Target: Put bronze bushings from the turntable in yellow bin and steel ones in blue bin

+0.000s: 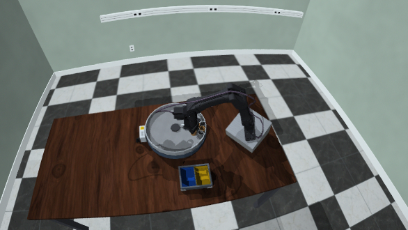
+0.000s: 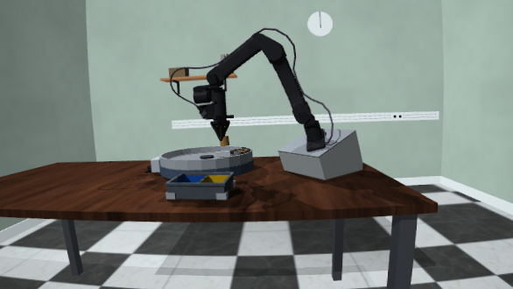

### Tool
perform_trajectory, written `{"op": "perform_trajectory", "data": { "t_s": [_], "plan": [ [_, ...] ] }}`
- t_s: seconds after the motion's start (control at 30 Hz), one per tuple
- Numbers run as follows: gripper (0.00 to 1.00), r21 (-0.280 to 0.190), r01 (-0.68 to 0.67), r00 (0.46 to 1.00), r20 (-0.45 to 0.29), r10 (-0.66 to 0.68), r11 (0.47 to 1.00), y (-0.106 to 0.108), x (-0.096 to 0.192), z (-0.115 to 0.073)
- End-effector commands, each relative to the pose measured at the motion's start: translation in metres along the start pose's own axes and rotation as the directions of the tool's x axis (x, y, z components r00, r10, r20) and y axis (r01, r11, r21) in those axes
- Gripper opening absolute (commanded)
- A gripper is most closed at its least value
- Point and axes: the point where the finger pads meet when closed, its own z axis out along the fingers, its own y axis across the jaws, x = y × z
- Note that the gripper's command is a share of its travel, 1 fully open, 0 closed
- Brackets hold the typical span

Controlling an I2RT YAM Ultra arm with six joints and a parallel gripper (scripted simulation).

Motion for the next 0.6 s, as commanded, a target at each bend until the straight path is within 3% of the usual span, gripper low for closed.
{"op": "perform_trajectory", "data": {
  "t_s": [0.0,0.23,0.33,0.4,0.57],
  "plan": [
    [0.00,-0.020,0.015,0.998,0.068,-0.013,1.000,0.028,0.005,-0.018],
    [0.00,-0.014,0.080,0.996,0.052,-0.079,0.997,0.078,0.048,-0.018],
    [0.00,0.009,0.104,0.994,0.025,-0.105,0.994,0.098,0.065,-0.005],
    [0.00,0.009,0.104,0.994,0.025,-0.105,0.994,0.098,0.065,-0.005],
    [0.00,0.009,0.157,0.987,0.025,-0.157,0.988,0.137,0.094,-0.004]
  ]
}}
